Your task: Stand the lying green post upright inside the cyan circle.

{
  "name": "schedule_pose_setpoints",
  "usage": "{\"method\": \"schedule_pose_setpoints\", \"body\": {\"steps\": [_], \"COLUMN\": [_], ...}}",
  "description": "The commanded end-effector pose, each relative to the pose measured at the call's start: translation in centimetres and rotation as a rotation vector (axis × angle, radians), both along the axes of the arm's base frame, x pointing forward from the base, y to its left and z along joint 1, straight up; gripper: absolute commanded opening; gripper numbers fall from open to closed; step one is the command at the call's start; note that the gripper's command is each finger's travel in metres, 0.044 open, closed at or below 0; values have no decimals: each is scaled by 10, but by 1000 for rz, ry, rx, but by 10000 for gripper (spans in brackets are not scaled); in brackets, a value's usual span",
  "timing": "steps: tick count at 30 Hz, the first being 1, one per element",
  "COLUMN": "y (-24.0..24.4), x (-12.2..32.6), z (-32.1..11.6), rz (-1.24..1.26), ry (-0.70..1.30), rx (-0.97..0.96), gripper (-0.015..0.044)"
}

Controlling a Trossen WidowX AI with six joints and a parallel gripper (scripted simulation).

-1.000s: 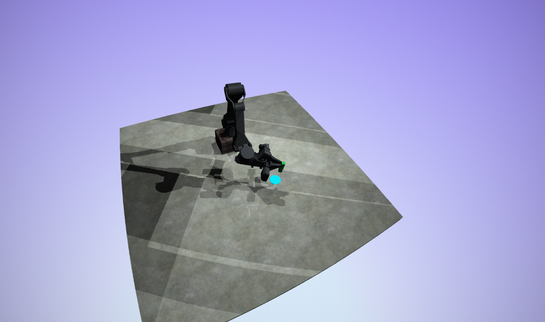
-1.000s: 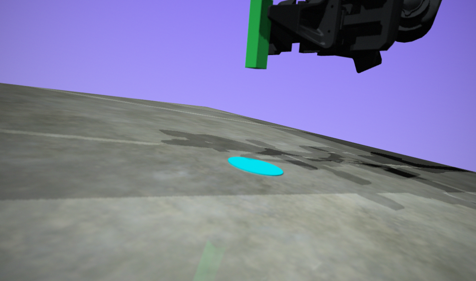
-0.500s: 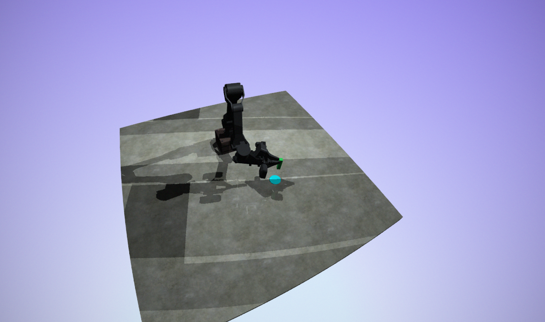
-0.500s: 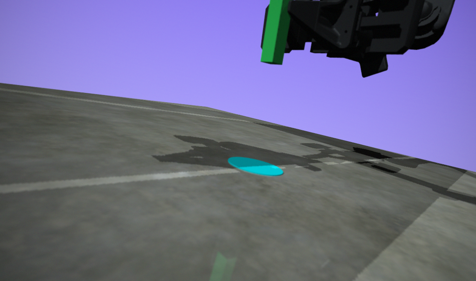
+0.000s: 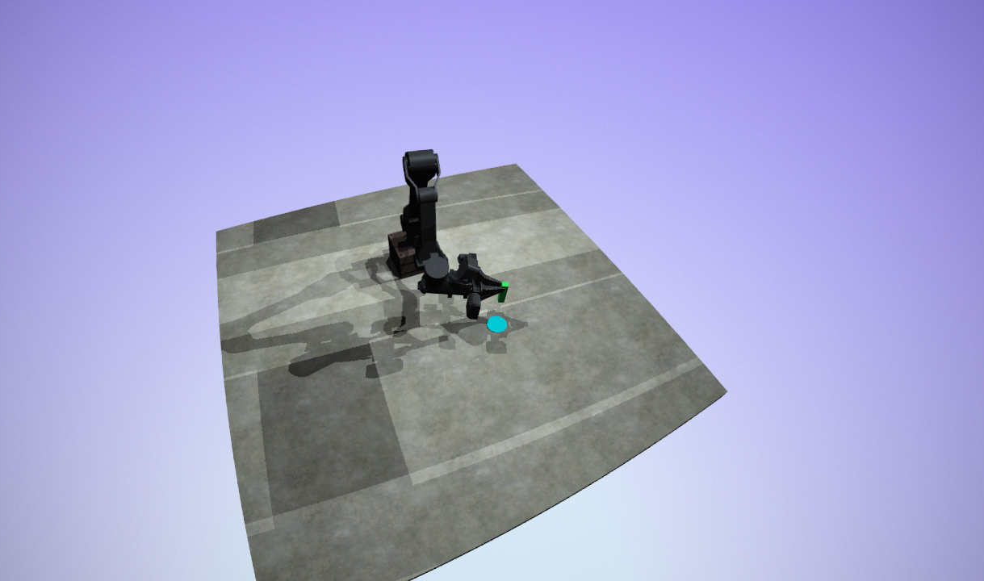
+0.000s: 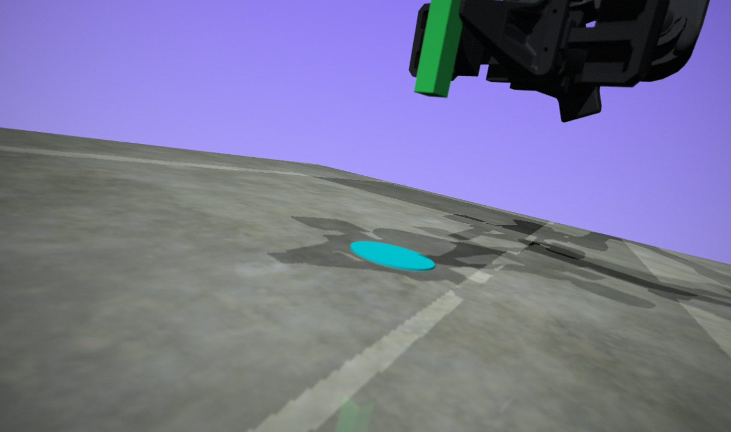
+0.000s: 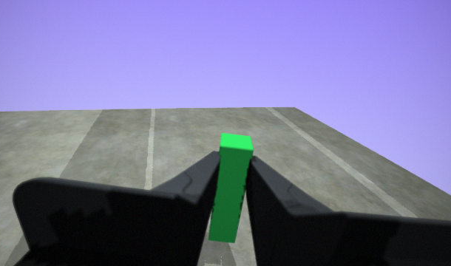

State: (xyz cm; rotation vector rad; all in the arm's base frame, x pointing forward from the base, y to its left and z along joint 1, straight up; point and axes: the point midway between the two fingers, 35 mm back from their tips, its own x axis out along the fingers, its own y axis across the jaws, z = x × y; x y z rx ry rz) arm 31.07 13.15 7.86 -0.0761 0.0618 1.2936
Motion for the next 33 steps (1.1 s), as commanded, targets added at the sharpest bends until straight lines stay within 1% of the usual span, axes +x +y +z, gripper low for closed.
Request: {"method": "schedule_pose_setpoints", "body": {"steps": [1,9,33], "y": [0,0,0], "x": [-1,0,4], "z": [0,-3,-68], "rz": [4,4,4], "ry": [1,1,2], "rx": [3,3,3], "gripper": [23,23,23]}}
